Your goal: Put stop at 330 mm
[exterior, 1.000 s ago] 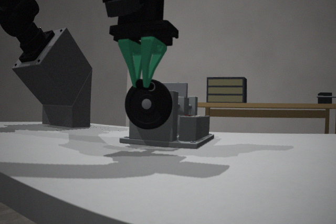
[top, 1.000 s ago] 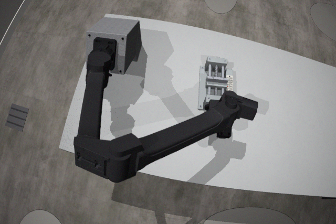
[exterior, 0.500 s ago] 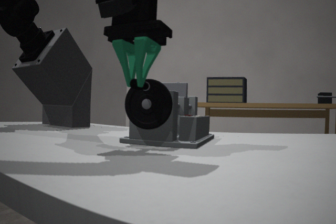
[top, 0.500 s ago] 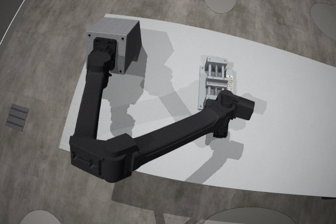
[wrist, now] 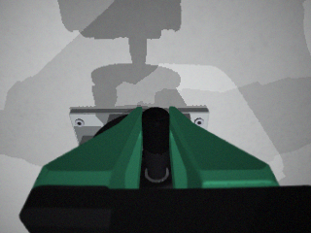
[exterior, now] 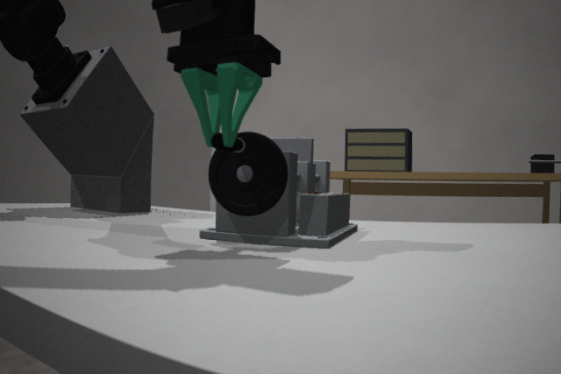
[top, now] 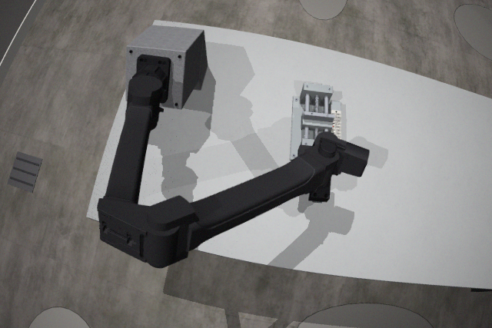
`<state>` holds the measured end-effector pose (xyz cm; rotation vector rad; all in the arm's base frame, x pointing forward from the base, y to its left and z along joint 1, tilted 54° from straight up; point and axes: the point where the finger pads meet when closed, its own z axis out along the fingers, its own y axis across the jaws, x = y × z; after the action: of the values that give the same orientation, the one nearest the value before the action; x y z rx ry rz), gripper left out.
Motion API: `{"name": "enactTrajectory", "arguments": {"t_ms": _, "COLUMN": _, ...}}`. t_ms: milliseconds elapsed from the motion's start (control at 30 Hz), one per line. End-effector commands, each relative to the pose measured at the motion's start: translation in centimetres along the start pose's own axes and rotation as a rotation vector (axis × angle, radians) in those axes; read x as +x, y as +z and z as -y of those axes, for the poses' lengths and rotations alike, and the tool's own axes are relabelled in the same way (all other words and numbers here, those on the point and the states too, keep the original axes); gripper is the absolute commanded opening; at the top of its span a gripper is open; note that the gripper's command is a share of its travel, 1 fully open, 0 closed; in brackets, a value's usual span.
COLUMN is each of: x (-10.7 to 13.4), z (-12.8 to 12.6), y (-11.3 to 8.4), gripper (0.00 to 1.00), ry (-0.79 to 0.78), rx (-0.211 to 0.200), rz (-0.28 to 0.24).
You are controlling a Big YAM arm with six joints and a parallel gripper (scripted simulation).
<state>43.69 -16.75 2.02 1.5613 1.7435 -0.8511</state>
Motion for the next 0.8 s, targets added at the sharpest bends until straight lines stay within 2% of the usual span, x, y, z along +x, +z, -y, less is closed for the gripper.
{"name": "enactTrajectory", "arguments": {"t_ms": 0, "x": -0.7, "z": 1.5, "y": 0.2, "gripper": 0.06, "ry": -0.005, "rx": 0.016, "rz": 0.004}}
{"name": "enactTrajectory", "arguments": {"t_ms": 433, "x": -0.7, "z": 1.8, "y": 0.7, "gripper": 0.06, "ry": 0.004, "rx": 0.009, "rz": 0.006}}
{"name": "enactTrajectory", "arguments": {"t_ms": 767, "x": -0.1, "z": 2.3, "y": 1.4, "gripper": 0.06, "ry": -0.009, "rx": 0.022, "rz": 0.002}}
